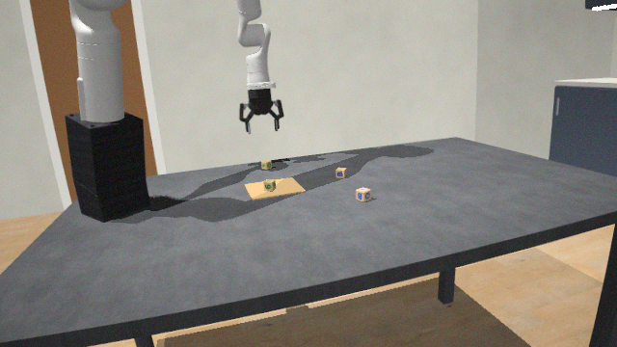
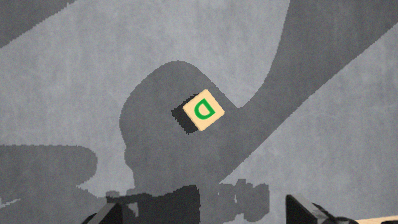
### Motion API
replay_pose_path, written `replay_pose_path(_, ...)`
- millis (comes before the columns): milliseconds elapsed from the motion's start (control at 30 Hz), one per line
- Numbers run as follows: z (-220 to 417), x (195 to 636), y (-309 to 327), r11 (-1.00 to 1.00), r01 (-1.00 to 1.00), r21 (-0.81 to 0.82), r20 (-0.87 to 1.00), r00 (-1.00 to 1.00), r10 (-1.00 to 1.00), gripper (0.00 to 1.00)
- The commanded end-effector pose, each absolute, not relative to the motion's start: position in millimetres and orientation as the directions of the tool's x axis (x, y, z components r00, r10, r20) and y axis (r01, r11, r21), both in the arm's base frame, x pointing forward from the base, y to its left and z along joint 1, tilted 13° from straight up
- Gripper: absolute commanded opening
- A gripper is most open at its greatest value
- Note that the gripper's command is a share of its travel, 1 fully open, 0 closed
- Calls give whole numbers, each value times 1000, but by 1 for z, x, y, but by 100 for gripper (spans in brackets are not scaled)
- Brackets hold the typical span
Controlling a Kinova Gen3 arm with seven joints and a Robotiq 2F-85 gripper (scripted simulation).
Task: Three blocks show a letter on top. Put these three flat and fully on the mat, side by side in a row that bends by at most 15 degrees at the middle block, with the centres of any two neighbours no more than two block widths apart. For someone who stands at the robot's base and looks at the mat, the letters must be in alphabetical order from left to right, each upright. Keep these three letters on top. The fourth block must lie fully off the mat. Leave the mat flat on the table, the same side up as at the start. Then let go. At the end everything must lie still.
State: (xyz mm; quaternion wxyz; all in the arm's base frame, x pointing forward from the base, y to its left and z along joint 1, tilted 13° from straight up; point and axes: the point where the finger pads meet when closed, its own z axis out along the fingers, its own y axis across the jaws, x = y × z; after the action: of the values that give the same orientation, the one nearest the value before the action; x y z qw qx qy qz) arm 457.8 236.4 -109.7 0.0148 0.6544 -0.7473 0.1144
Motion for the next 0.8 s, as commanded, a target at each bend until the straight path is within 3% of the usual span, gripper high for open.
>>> replay_pose_path(0, -106, 471, 226, 127, -980, -155, 168, -153, -974, 100)
replay_pose_path(167, -99, 493, 206, 126, -980, -153, 166, -151, -974, 100)
replay_pose_path(533, -65, 580, 88, 126, -980, -154, 165, -151, -975, 100)
replay_pose_path(767, -51, 603, 36, 127, -980, -156, 167, -153, -974, 100)
